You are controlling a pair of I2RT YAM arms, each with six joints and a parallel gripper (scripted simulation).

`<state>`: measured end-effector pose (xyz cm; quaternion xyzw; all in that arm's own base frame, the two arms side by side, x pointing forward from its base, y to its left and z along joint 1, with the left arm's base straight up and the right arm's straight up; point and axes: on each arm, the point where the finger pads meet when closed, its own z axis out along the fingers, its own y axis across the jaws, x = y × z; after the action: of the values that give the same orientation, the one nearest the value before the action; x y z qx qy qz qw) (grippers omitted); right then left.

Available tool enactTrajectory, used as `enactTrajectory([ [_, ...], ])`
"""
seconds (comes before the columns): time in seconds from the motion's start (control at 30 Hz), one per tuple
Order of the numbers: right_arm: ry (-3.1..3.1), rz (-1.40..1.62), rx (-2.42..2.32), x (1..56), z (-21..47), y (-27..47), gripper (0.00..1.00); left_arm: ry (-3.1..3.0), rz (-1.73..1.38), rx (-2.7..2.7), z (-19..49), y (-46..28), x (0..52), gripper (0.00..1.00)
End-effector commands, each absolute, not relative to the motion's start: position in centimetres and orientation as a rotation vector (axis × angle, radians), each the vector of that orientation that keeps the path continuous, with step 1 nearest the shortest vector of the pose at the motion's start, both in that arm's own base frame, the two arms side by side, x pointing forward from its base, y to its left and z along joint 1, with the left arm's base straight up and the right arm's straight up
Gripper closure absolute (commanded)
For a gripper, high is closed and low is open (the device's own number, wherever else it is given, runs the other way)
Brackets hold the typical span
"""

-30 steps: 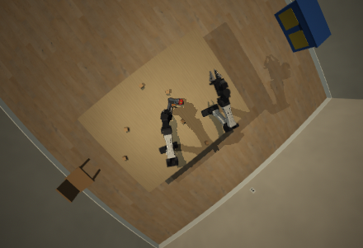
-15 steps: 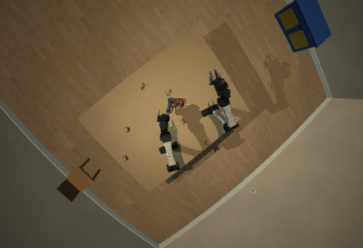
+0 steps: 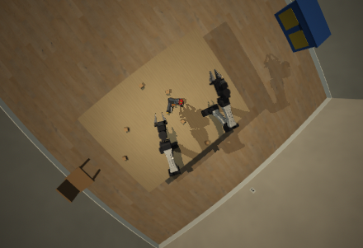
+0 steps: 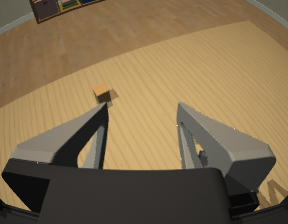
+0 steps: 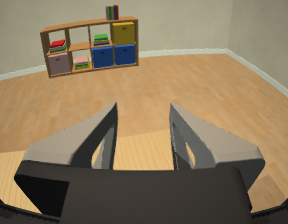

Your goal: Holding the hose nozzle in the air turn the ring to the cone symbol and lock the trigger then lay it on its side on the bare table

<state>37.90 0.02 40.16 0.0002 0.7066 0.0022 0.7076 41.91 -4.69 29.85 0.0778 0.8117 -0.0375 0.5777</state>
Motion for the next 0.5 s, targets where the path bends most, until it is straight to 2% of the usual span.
enactTrajectory([
  [0.0, 1.554, -0.003, -0.008, 38.0, 41.2, 0.2, 0.63, 1.845, -0.063, 0.130, 31.3, -3.5, 41.2, 0.50],
  [0.47, 1.586, -0.007, -0.007, 38.5, 39.8, 0.1, 0.63, 1.589, -0.002, -0.004, 39.2, -0.1, 38.3, 0.50],
])
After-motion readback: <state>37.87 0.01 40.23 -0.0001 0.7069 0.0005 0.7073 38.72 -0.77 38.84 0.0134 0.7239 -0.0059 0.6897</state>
